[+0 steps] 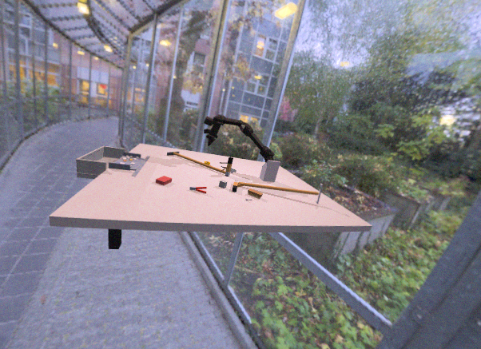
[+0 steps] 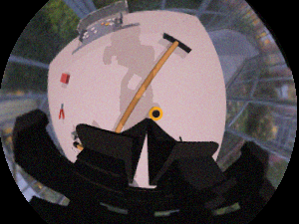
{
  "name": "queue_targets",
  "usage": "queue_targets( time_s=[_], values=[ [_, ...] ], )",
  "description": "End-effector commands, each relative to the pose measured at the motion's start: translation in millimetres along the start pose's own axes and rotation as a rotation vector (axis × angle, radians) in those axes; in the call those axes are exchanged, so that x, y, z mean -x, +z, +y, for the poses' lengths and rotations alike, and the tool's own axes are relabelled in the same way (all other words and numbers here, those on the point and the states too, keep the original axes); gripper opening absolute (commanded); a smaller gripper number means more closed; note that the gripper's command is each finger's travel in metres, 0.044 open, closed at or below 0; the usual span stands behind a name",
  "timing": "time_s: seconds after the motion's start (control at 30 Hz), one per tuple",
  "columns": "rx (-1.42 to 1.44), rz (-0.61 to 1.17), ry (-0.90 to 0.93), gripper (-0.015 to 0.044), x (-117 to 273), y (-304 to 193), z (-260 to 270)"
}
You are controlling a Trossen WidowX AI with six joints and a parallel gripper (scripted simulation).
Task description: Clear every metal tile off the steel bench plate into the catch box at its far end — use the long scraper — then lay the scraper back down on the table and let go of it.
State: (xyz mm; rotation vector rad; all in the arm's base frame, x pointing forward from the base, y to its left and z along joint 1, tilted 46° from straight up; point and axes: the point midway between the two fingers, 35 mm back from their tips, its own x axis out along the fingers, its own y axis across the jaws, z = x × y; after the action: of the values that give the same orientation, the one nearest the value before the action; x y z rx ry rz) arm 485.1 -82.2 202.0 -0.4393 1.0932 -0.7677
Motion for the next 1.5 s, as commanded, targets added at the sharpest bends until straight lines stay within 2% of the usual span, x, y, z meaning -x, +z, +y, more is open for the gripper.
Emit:
queue_targets(
  time_s=[0.0,1.47],
  values=[
    [-0.022,0.004,-0.005,0.0000,-1,-2,0],
    [-0.047,0.006,-0.007,0.0000,-109,-18,2]
  ],
)
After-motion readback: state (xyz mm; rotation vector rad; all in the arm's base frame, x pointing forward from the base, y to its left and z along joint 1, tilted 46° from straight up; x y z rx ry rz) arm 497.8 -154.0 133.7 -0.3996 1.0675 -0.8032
